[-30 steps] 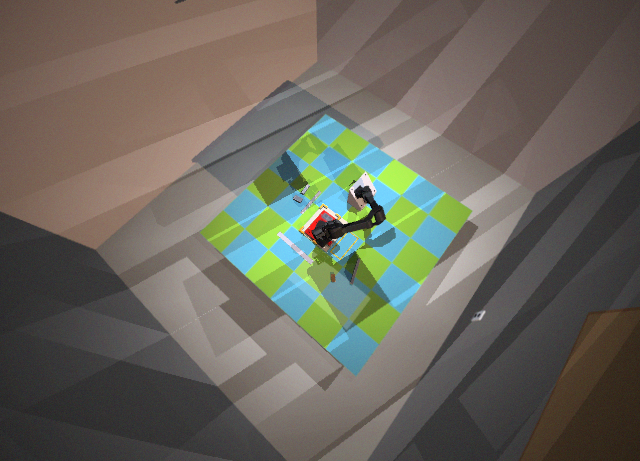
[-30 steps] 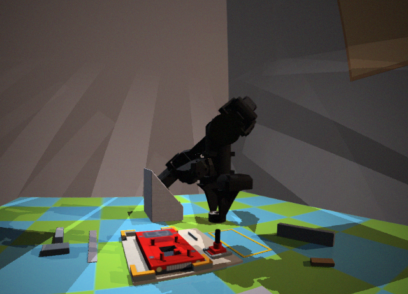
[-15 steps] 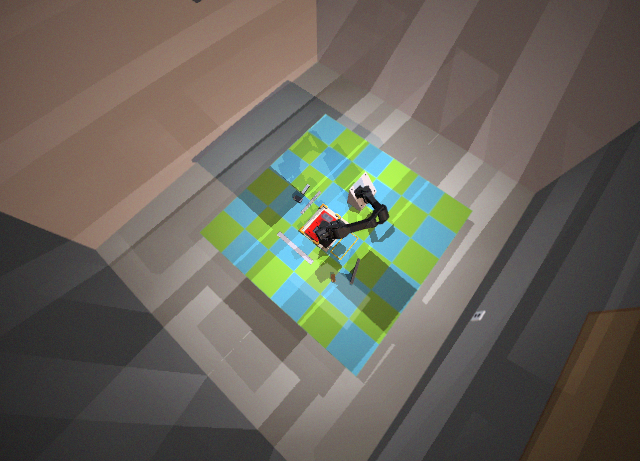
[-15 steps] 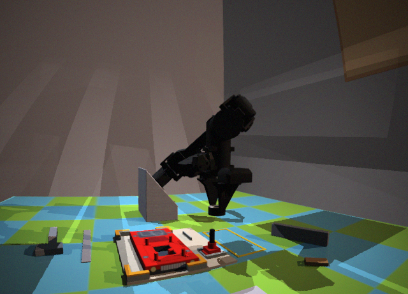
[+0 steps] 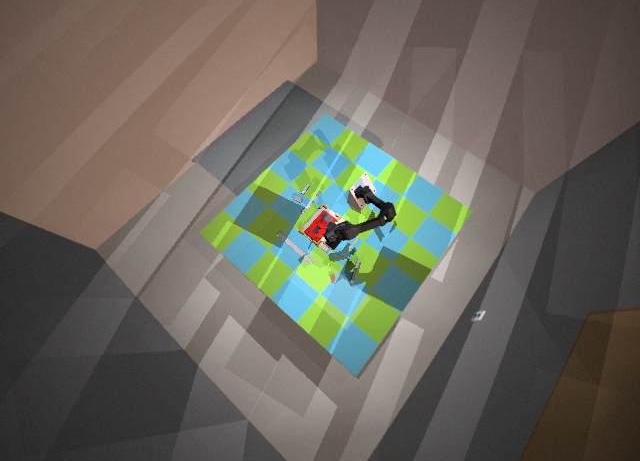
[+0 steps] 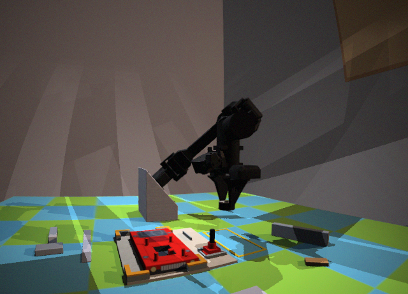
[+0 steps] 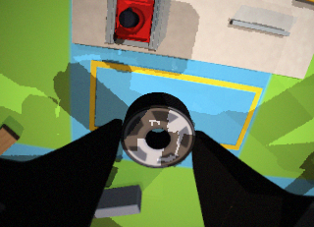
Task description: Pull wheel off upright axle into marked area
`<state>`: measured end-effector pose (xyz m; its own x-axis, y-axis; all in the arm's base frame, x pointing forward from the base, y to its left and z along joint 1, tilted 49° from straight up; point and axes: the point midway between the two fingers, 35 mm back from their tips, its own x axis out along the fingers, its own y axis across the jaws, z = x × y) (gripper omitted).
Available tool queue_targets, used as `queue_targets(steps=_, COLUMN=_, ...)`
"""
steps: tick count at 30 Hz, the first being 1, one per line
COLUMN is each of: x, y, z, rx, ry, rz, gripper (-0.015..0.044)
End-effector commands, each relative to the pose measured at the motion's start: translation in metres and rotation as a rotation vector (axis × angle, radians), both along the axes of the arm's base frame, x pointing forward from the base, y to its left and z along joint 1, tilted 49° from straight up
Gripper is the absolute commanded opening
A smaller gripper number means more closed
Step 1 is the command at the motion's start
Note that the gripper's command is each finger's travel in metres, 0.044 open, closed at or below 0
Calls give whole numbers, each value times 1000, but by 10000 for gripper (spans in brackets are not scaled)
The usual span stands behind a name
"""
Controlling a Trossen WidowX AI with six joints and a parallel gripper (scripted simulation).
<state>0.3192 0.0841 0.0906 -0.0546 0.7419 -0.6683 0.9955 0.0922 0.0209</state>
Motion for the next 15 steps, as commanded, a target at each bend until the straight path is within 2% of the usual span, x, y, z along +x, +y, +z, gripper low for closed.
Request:
queue_targets(steps=1, x=-9, y=6, z=9, rx=4, ry=2, rz=-4, gripper=0)
queue_targets(steps=15, x=-26, y=20, z=23, rx=6, ry=0, rz=-3, gripper=0)
